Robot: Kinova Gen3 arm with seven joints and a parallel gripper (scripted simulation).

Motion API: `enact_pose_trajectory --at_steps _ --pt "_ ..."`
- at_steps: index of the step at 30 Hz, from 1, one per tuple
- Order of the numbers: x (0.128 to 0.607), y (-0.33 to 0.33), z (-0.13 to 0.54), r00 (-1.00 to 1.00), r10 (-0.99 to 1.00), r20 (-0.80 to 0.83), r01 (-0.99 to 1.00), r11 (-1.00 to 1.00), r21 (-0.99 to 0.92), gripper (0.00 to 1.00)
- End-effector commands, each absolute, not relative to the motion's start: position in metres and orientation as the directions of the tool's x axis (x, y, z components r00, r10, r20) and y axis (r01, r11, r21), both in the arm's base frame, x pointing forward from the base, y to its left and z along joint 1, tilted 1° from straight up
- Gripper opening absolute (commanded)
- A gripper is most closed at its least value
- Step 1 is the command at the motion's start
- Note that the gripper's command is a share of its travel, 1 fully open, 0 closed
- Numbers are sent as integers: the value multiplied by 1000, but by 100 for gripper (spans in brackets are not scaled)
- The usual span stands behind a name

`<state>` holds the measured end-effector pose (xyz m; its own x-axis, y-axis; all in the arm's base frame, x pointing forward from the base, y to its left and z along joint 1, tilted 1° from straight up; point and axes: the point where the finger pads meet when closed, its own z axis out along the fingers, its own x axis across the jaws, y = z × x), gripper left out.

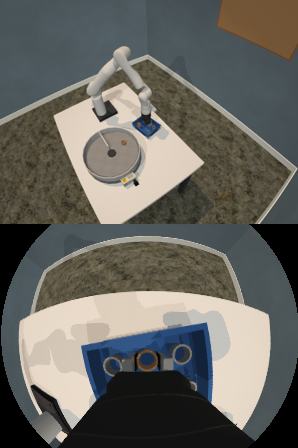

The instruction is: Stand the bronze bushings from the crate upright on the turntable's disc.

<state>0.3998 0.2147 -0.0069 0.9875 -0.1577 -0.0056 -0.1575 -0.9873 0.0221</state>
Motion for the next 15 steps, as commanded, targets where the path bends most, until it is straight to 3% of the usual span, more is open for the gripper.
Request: enact_pose_trajectory --at_steps 1,15 --pt "400 215 -6 987 -158 -4 -158 -987 21 0" --pt "400 215 5 987 -158 -4 -158 -987 21 0"
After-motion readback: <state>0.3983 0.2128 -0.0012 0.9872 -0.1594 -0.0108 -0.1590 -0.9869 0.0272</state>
